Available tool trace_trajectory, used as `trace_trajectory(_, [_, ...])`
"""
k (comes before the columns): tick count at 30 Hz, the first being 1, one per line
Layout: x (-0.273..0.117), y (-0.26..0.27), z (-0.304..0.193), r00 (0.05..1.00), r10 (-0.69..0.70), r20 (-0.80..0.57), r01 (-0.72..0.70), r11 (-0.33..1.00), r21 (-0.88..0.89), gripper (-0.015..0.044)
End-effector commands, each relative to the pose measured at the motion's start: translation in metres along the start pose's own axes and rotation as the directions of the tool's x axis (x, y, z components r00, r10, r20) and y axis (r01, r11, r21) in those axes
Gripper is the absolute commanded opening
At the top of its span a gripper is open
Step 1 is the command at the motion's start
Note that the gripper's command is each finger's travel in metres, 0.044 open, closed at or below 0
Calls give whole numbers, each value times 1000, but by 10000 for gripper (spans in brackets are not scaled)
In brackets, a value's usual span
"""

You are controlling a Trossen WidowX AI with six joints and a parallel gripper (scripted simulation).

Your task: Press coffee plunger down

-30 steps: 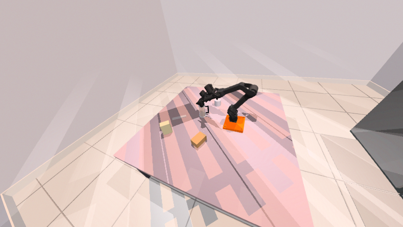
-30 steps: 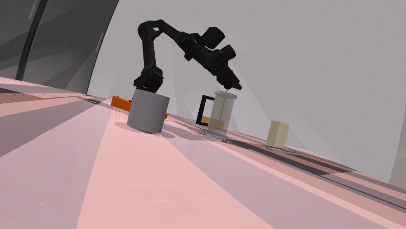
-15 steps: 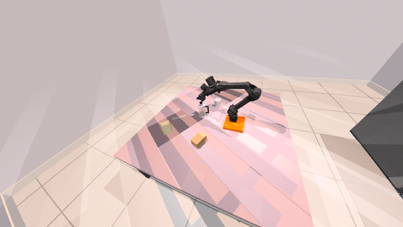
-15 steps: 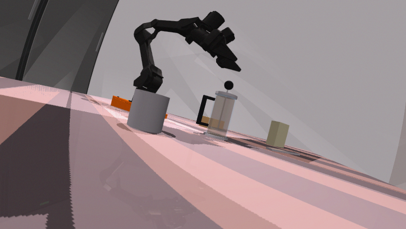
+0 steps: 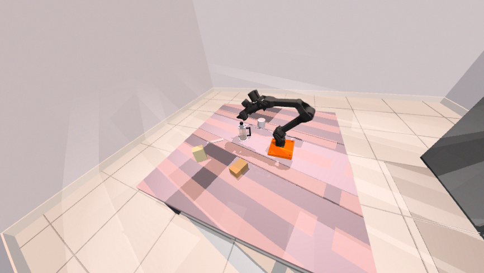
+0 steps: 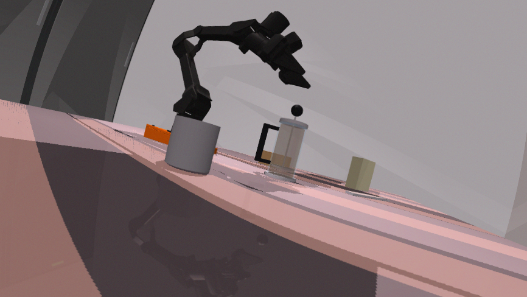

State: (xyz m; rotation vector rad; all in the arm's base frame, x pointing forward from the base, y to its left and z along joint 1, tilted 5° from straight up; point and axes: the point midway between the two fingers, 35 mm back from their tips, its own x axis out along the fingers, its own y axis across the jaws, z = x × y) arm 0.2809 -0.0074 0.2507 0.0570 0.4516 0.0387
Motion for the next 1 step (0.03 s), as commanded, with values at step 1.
trace_trajectory(1, [-1, 1, 1, 1000, 3, 3, -3, 1000, -7, 440])
